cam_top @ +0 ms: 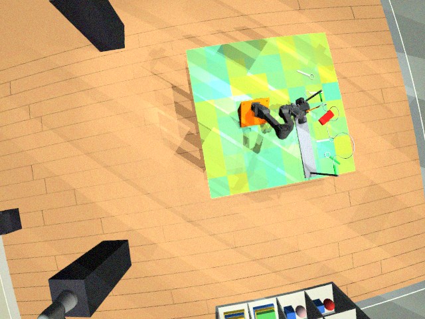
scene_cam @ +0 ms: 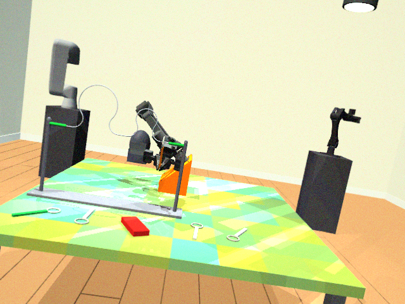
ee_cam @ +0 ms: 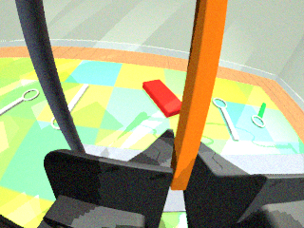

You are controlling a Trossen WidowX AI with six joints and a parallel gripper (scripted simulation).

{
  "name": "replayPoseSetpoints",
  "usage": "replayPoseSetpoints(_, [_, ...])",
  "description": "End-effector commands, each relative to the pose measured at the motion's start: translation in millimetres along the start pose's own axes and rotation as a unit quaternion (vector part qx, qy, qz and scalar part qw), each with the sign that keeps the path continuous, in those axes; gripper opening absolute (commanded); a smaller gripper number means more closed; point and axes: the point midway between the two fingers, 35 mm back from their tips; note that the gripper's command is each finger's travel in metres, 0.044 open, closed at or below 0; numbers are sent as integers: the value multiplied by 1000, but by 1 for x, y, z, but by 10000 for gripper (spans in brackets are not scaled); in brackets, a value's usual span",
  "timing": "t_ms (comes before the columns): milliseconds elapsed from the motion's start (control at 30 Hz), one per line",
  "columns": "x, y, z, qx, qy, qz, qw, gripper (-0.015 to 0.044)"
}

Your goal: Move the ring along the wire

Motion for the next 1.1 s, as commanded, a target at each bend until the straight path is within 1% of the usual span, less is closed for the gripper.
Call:
replayPoseSetpoints(0, [1, 0, 8, -8, 4, 1, 1000, -150])
replayPoseSetpoints(1067, [6, -1, 41, -13, 6, 1, 1000, -150])
Point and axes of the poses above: the point midway between the two fingers, 35 mm back from their tips, its own x axis back along the fingers, its own z axis across the jaws, y = z × x, and after that the axes turned 2 degrees about -x, right-handed
